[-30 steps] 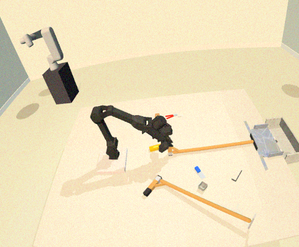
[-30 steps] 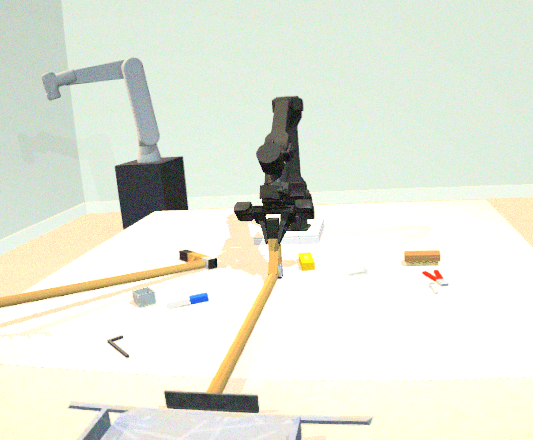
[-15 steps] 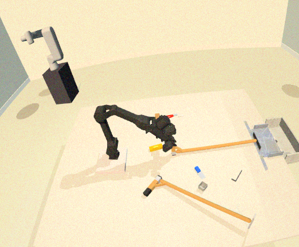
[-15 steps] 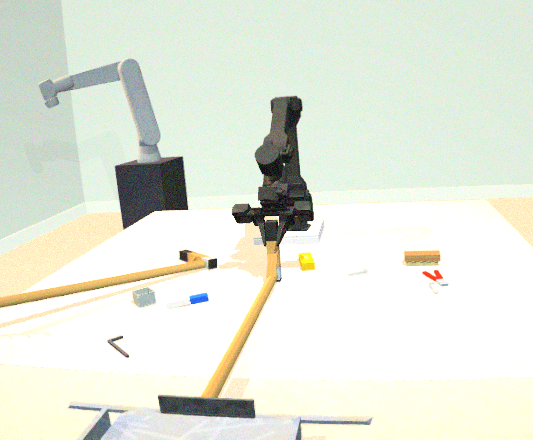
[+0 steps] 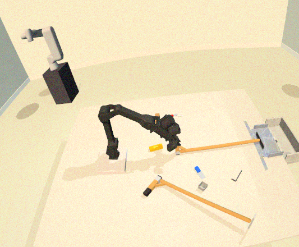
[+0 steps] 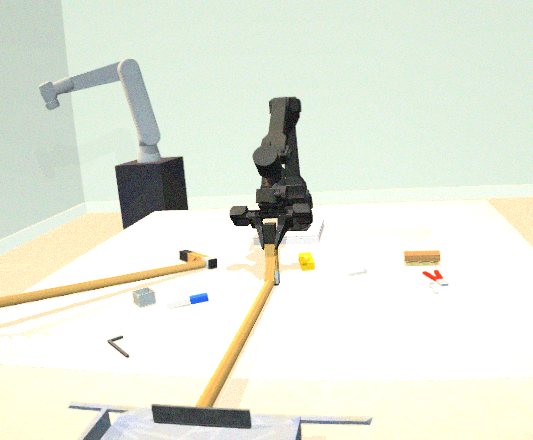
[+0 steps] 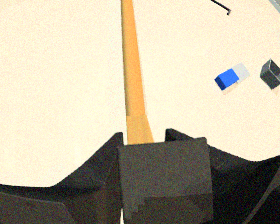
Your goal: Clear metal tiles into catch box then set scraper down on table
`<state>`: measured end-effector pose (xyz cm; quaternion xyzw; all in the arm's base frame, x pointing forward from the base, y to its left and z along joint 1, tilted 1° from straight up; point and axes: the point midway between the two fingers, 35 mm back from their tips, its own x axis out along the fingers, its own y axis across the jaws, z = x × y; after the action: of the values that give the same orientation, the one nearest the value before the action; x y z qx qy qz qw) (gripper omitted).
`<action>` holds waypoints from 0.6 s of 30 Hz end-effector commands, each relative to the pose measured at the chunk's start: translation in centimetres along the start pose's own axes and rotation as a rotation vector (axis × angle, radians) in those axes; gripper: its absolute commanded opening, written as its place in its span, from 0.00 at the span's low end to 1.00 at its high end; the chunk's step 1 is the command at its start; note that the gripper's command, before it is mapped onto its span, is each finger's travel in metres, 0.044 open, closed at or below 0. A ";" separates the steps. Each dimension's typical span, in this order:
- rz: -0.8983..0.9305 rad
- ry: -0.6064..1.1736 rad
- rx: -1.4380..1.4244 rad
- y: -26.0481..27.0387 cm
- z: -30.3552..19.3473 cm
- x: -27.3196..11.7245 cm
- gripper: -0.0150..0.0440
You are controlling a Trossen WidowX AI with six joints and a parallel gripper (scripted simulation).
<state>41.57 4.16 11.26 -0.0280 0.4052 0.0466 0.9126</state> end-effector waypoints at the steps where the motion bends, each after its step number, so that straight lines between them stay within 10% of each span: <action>1: -0.002 -0.014 0.002 0.0 1.0 0.4 0.25; 18: -0.002 -0.016 0.002 0.0 3.0 1.6 0.25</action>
<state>44.13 4.46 11.53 -0.0282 0.4040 0.0469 0.9131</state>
